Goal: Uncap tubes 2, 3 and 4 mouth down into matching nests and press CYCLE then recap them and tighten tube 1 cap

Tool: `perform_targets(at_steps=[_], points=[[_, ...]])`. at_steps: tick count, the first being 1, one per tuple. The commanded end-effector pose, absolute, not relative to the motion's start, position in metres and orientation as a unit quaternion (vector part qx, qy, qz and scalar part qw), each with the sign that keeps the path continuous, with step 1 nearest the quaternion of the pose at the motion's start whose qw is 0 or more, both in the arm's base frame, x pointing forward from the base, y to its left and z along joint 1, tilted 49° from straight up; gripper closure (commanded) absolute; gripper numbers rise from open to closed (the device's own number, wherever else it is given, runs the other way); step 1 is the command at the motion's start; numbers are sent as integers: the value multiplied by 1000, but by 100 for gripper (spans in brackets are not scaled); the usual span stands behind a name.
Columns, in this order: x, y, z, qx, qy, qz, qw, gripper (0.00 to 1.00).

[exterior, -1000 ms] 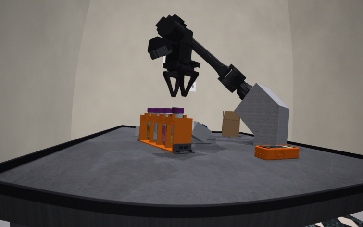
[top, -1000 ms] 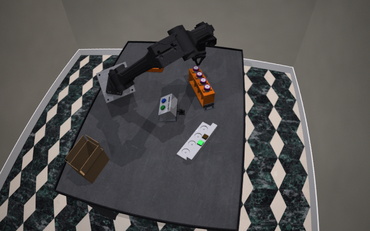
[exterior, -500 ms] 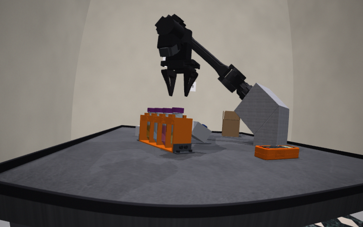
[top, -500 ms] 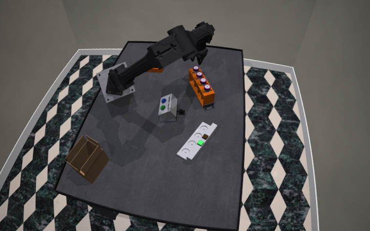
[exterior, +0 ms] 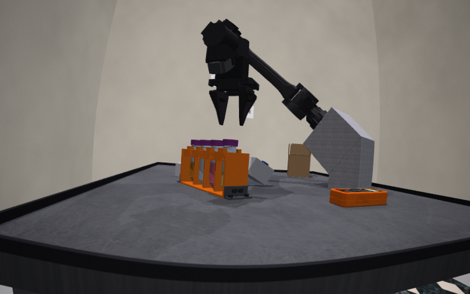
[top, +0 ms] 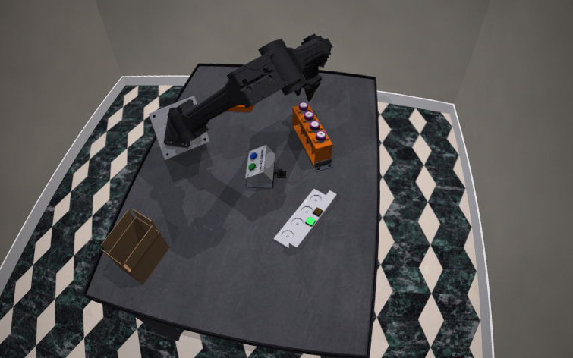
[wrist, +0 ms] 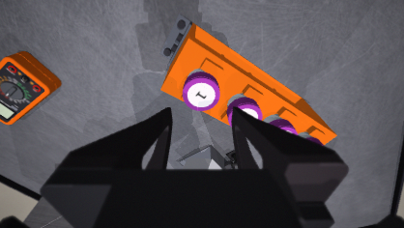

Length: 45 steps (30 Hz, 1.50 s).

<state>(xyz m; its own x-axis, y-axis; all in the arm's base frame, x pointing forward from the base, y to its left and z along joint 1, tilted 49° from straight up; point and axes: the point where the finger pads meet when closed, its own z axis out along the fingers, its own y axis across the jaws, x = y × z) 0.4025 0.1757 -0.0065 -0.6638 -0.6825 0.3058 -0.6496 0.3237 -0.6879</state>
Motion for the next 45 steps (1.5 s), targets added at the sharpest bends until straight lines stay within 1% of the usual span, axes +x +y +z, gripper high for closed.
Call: perform_targets(at_steps=[1,3,4,15,18,19,20,45], points=[[404,169,-8,-407,815,-411,18,51],[407,181,-3,-409,815,-411,27,51],[404,165,-15,-409,814,-413,11,51],[414,142,-37,-409,813,-414,11,51],[414,142,-37,-409,813,-414,11,51],[412,161,-26,-420,808,-411,31,51],[412,161,-26,-420,808,-411,32,51],[427,156,-28,-407,815,-411,27,51]])
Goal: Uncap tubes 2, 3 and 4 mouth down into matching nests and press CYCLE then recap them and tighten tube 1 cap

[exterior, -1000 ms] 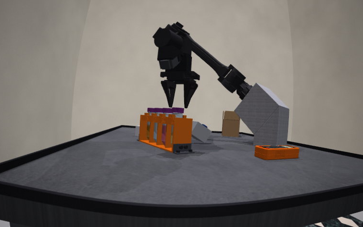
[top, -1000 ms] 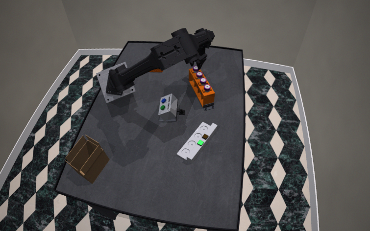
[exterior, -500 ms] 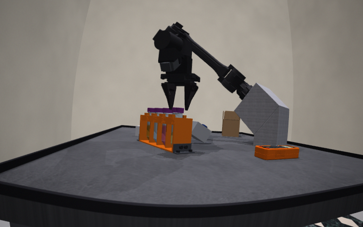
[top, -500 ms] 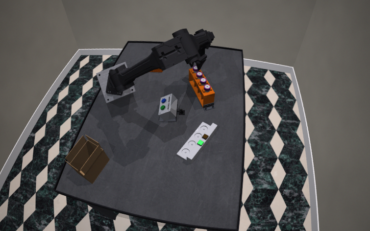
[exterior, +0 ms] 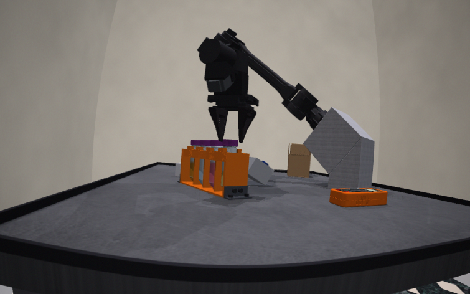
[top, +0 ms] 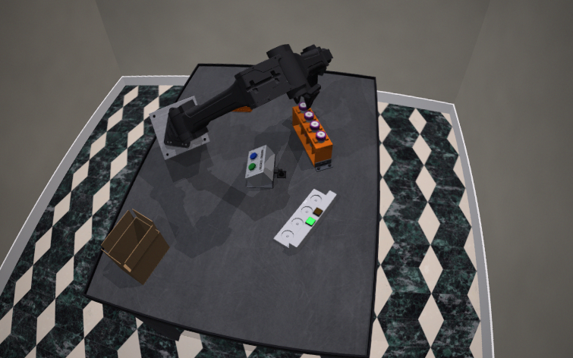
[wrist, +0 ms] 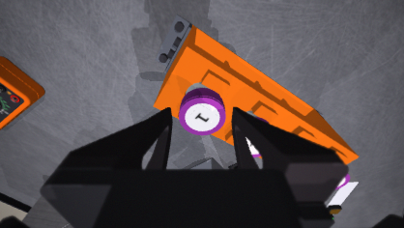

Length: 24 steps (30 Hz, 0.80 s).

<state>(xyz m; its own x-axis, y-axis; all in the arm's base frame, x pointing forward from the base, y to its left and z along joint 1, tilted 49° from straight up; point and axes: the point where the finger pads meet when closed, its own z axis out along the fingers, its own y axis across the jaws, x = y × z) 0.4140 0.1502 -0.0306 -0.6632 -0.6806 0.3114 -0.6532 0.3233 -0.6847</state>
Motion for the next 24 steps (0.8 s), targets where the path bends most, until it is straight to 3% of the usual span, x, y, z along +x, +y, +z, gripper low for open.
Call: perform_targets(at_steps=[1,24], points=[[427,153,-30,-406,816,-412,25,51],[418,141,-41,-412,812,-414,14,51]])
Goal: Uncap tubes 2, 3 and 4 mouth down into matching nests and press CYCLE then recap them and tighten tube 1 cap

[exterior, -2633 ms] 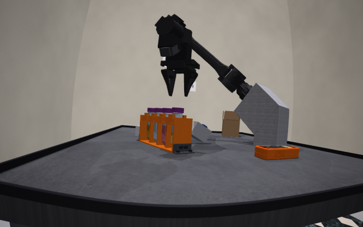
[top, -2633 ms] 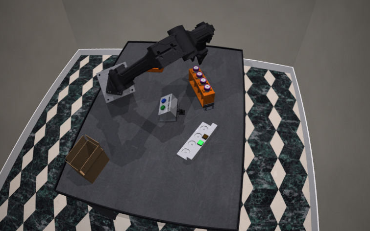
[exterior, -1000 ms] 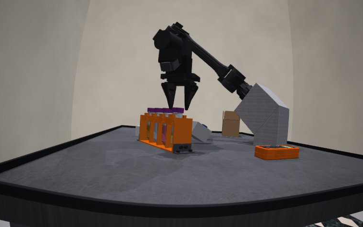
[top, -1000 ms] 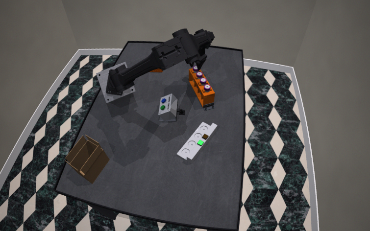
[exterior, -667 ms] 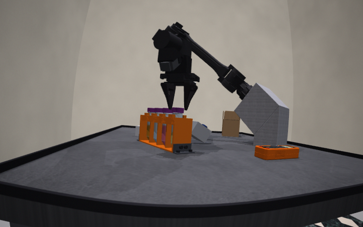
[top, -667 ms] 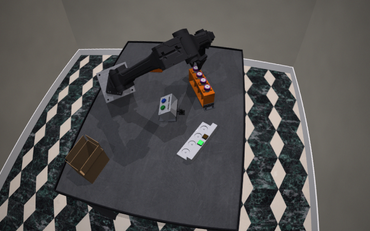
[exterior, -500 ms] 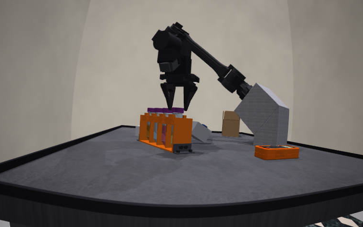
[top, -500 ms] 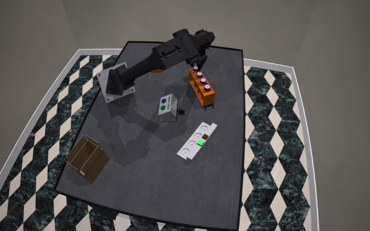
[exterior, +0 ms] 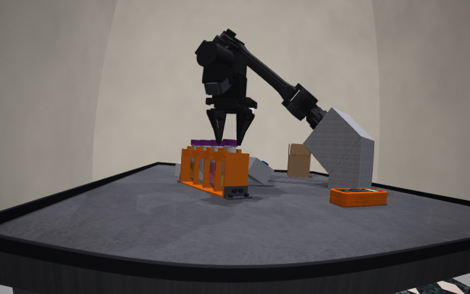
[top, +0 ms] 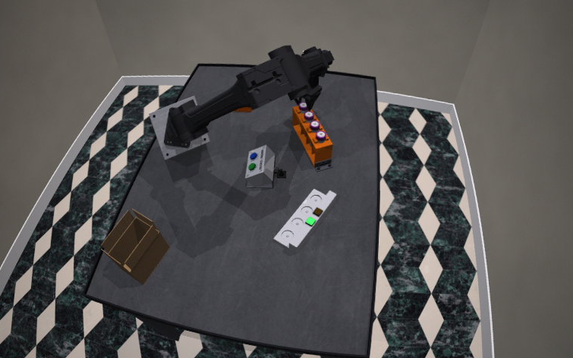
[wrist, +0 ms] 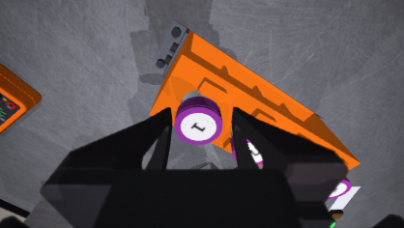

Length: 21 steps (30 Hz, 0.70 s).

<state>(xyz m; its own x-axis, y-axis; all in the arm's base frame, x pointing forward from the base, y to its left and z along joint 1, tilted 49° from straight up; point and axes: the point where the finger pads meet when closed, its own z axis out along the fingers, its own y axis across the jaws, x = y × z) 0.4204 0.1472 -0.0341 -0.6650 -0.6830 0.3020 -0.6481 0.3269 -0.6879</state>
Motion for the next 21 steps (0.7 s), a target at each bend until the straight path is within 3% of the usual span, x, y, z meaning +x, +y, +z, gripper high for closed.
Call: perform_targets(at_steps=[1,20,21], points=[[417,141,-41,-411,812,-414,13,51],[417,140,-42,-411,813,-414,14,51],[422,149,-34,-409,814,-411,26,100]])
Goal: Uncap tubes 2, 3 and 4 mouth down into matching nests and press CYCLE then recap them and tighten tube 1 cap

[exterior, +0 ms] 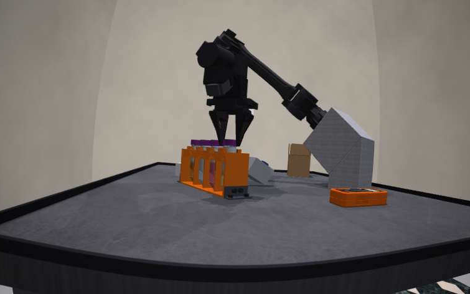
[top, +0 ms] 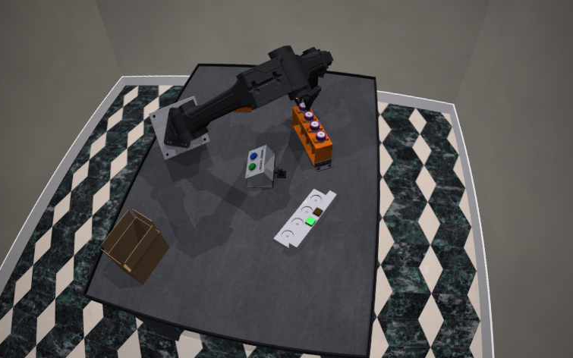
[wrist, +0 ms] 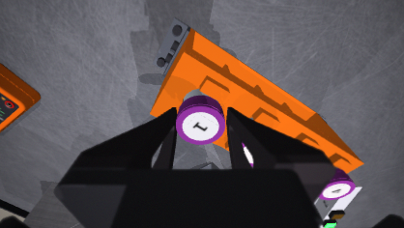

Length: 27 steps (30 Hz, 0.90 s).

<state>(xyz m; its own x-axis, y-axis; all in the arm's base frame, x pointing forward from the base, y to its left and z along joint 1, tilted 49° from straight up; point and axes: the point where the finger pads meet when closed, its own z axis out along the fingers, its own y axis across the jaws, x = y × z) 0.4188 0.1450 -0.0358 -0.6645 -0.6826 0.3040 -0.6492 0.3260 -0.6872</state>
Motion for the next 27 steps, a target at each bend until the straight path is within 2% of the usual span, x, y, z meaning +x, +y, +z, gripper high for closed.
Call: perform_targets(at_steps=[1,15,27], points=[[422,149,-34,-409,814,-411,26,100],[418,138,-40,-393,821,-413,23,100],[417,137,-40,-293,862,-408,70,100]])
